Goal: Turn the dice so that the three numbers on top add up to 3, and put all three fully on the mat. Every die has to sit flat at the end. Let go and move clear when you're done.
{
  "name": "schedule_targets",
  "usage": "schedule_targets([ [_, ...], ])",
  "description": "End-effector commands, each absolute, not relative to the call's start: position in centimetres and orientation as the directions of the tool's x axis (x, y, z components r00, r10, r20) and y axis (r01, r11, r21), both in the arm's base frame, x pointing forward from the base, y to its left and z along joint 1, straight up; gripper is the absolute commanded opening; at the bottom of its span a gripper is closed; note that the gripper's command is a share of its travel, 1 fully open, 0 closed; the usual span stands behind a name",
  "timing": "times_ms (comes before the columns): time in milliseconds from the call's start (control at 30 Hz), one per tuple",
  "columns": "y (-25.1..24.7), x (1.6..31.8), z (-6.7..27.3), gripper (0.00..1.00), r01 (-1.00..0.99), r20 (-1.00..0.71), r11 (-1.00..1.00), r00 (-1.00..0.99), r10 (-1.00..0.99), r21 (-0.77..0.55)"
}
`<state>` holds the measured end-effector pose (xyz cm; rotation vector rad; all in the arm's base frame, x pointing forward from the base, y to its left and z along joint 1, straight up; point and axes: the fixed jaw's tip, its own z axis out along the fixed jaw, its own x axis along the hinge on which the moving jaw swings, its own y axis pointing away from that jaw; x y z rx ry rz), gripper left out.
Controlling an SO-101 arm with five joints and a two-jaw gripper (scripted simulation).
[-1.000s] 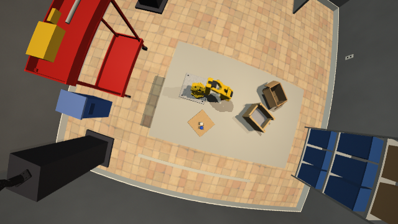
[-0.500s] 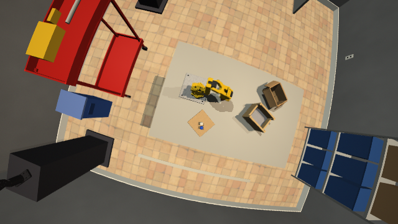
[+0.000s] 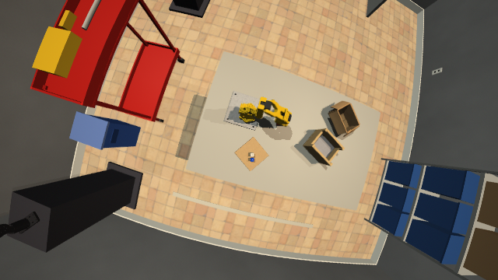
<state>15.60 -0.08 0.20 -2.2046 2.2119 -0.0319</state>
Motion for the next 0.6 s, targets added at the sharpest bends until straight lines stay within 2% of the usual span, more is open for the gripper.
schedule_targets([
  [0, 0.1, 15.2, -0.1, 0.29, -1.0, 0.0, 0.001, -0.001, -1.0, -0.007],
  [267, 0.1, 15.3, 0.3, 0.29, -1.0, 0.0, 0.001, -0.001, -1.0, -0.007],
  [567, 0.1, 15.6, 2.8, 0.29, -1.0, 0.0, 0.001, -0.001, -1.0, -0.007],
])
